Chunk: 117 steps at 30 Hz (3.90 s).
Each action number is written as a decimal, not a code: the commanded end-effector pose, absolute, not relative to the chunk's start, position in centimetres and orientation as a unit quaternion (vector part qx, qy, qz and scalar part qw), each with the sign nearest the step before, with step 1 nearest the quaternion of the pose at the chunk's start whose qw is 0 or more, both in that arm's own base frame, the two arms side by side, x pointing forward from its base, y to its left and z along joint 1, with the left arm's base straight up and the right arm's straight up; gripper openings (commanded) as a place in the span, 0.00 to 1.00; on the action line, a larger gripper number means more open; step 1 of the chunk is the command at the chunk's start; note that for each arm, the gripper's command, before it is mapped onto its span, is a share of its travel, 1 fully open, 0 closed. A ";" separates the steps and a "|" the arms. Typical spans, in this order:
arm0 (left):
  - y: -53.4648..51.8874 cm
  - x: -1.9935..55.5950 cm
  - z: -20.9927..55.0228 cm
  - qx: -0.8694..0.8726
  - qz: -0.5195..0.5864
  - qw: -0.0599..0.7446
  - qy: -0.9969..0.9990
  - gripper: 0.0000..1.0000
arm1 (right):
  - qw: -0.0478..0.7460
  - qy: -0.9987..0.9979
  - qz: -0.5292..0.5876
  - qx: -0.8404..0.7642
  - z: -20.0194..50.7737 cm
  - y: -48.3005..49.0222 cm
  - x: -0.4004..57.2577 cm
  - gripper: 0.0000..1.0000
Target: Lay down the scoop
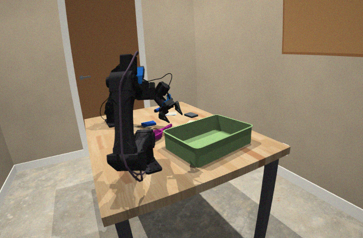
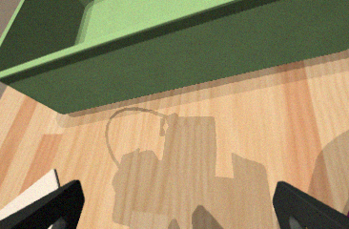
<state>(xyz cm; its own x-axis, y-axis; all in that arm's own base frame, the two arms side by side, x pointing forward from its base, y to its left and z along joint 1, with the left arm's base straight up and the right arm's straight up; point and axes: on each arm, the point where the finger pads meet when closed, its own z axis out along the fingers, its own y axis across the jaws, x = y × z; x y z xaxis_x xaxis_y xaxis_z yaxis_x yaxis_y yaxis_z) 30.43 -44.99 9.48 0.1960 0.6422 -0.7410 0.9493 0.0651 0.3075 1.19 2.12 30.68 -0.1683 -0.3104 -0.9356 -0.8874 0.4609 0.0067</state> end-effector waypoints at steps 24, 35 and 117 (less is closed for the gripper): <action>-42.3 18.0 14.9 0.536 -0.123 0.179 0.816 1.00 | 0.492 0.695 0.301 -0.428 31.3 1.6 0.9 1.00; -42.9 17.7 15.6 0.540 -0.133 0.187 0.810 1.00 | 0.492 0.695 0.301 -0.428 31.3 1.6 0.9 1.00; -41.8 17.7 22.8 0.537 -0.126 0.179 0.815 1.00 | 0.488 0.701 0.299 -0.426 31.0 1.7 1.0 1.00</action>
<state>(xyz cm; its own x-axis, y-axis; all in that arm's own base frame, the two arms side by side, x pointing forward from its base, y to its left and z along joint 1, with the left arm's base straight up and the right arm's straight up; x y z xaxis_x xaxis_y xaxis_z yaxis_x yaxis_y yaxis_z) 17.43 -41.71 21.40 -0.3570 0.8453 -0.3975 0.9233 0.3838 -0.0132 1.19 2.12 30.67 -0.1684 -0.3106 -0.9355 -0.8874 0.4609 0.0067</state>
